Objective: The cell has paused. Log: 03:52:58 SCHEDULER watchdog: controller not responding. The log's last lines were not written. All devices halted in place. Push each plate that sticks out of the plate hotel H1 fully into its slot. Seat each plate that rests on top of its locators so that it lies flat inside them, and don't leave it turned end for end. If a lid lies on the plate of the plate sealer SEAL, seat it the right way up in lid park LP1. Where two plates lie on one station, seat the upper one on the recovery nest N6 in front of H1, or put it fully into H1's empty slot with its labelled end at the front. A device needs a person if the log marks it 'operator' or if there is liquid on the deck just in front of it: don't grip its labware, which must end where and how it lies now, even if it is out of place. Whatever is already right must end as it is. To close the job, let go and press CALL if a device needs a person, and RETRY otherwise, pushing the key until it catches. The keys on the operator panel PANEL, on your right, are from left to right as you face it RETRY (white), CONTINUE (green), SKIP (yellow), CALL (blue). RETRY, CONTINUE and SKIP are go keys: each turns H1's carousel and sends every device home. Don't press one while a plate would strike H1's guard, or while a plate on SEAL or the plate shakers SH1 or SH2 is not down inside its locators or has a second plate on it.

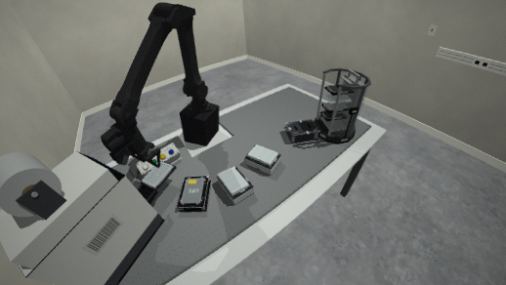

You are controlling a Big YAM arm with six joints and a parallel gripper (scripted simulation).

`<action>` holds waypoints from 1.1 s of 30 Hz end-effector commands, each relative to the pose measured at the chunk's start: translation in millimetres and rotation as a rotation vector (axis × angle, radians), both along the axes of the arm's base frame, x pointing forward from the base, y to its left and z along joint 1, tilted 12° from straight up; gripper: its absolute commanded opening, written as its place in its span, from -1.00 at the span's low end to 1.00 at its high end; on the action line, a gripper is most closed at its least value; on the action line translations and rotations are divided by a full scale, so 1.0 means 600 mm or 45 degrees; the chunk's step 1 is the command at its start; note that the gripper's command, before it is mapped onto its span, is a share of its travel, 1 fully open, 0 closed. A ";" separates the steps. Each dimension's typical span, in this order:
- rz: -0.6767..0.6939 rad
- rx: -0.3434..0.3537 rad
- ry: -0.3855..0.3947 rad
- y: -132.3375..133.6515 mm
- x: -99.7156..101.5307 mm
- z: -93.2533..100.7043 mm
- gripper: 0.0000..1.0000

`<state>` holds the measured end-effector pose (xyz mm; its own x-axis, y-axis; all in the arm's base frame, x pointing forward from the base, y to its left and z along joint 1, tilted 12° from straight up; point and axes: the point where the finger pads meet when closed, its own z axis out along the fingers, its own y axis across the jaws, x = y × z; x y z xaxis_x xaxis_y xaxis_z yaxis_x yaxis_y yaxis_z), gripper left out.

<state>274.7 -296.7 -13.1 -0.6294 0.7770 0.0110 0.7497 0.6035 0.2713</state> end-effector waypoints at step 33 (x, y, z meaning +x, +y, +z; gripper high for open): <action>0.077 -0.037 -0.014 -0.017 -0.004 0.134 1.00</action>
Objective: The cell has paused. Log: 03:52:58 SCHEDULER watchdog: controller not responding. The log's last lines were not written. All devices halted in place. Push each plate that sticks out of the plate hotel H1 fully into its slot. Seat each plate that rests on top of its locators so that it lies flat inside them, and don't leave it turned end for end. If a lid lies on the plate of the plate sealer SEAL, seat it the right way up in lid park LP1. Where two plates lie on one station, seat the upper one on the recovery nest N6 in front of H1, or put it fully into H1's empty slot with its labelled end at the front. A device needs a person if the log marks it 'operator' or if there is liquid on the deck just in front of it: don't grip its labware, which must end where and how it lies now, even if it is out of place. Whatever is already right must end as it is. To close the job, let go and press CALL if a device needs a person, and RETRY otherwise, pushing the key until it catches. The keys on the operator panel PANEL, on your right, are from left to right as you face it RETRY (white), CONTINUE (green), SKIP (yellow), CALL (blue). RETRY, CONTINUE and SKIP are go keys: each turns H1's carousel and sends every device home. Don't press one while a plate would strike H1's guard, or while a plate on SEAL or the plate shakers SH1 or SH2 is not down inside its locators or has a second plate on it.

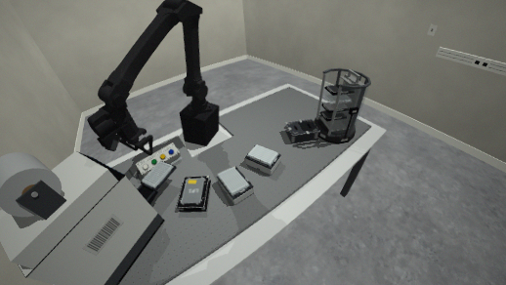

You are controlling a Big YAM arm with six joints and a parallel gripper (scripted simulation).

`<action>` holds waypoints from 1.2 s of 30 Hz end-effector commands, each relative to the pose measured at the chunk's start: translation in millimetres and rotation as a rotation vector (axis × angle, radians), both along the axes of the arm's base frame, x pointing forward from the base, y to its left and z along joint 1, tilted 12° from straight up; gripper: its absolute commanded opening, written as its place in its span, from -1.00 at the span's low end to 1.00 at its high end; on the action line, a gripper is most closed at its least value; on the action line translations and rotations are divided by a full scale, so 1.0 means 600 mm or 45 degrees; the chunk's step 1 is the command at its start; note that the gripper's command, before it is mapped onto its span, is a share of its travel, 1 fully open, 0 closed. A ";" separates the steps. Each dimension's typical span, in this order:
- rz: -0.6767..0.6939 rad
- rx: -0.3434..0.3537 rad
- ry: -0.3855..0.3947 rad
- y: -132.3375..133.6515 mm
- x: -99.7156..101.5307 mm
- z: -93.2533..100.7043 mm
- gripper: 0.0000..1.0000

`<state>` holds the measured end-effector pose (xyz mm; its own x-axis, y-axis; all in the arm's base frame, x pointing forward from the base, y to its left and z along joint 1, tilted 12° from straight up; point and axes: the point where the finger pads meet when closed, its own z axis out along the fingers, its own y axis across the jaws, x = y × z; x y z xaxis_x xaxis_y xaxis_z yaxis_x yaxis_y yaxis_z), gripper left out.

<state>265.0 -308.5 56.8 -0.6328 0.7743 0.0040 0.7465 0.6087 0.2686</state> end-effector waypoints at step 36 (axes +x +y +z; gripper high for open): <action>0.569 -0.215 -0.070 0.119 0.150 0.082 1.00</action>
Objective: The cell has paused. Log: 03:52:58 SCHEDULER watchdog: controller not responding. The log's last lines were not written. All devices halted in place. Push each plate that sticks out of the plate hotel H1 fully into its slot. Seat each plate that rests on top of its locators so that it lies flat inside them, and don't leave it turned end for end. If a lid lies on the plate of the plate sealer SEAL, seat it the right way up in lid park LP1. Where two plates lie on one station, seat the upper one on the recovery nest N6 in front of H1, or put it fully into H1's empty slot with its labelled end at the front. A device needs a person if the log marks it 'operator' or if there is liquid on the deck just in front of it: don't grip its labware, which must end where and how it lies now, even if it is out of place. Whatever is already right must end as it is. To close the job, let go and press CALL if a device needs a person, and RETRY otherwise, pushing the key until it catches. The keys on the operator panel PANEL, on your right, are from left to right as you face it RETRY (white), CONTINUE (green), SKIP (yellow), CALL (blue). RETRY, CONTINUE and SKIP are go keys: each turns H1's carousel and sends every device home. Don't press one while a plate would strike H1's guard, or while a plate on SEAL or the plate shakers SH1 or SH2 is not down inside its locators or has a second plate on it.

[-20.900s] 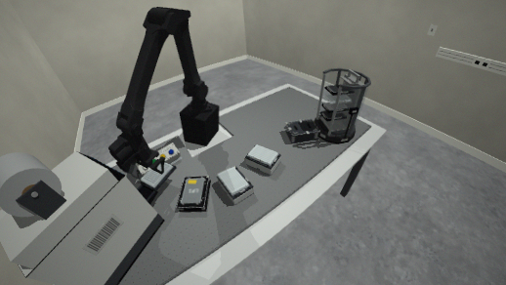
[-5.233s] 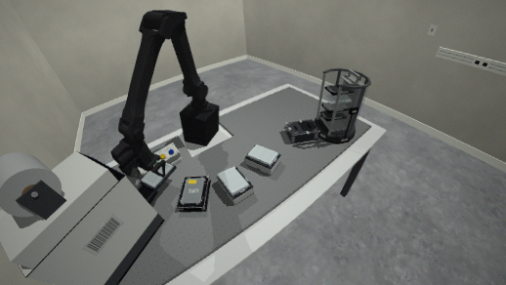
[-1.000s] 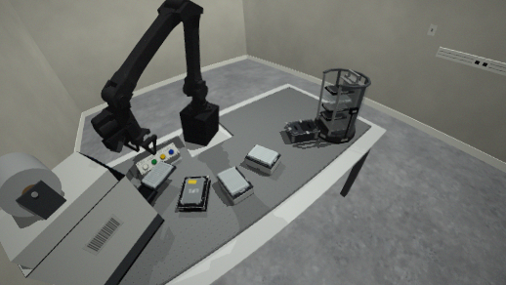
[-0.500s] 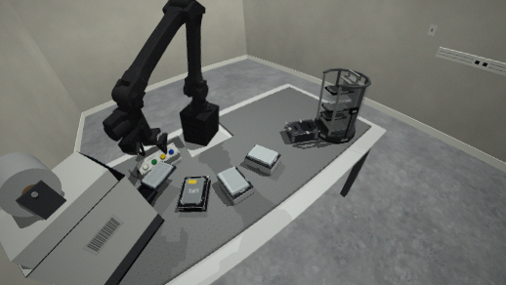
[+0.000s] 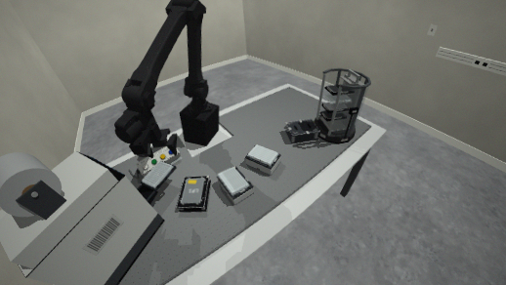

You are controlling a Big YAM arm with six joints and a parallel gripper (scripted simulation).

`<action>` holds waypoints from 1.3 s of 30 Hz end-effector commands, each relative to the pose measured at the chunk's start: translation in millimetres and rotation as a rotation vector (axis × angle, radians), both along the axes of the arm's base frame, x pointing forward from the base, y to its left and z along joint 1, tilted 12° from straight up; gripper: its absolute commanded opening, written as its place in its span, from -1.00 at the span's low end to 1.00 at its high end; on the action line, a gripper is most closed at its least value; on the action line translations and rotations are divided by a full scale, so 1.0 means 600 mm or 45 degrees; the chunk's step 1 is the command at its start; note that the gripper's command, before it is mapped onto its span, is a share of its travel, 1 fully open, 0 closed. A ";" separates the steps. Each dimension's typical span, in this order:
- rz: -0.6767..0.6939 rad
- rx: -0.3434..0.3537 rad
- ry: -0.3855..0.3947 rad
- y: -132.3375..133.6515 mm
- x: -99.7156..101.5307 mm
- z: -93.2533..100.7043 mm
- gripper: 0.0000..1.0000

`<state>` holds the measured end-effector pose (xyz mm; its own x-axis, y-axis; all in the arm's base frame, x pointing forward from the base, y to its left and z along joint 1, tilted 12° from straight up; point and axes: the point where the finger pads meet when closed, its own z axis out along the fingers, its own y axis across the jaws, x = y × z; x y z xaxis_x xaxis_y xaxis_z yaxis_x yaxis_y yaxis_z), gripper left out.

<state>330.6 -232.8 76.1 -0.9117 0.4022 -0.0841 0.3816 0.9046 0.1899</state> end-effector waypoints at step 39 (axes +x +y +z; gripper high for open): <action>0.512 -0.097 -0.089 0.176 0.107 0.061 1.00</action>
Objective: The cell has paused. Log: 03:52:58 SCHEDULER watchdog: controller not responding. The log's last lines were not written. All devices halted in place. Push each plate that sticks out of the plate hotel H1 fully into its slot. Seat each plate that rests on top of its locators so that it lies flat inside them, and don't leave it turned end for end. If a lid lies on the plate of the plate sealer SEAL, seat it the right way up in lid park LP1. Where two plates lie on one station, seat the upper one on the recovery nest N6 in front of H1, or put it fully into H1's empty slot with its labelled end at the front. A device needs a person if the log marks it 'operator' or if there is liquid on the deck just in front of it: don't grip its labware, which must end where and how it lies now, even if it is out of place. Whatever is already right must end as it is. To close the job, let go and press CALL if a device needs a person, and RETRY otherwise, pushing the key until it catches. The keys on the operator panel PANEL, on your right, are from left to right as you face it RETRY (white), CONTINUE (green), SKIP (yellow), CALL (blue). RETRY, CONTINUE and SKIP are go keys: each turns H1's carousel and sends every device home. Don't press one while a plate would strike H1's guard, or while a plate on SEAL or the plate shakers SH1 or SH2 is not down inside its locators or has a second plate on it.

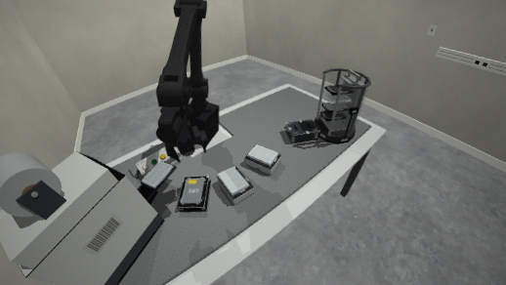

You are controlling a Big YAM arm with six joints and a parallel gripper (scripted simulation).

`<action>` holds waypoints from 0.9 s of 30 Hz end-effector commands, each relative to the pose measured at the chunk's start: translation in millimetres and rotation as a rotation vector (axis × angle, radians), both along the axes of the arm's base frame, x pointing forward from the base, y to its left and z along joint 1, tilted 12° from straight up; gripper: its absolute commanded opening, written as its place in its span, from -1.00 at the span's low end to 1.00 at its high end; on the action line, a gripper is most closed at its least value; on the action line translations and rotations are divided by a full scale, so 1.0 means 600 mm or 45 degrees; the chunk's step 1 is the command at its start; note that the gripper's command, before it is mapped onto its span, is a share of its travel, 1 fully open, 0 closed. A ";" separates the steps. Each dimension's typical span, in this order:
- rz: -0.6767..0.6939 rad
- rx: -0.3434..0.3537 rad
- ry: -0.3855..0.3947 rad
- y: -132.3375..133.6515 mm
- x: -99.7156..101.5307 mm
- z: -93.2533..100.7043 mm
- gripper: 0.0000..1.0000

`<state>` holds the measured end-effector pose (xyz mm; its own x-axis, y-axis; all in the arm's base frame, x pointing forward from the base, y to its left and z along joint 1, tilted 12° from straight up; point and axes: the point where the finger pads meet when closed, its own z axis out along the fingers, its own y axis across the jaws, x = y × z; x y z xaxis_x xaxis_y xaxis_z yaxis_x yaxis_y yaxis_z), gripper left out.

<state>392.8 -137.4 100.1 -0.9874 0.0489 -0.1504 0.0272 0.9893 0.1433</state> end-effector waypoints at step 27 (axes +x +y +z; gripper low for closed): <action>0.026 -0.021 -0.073 0.131 0.071 0.072 1.00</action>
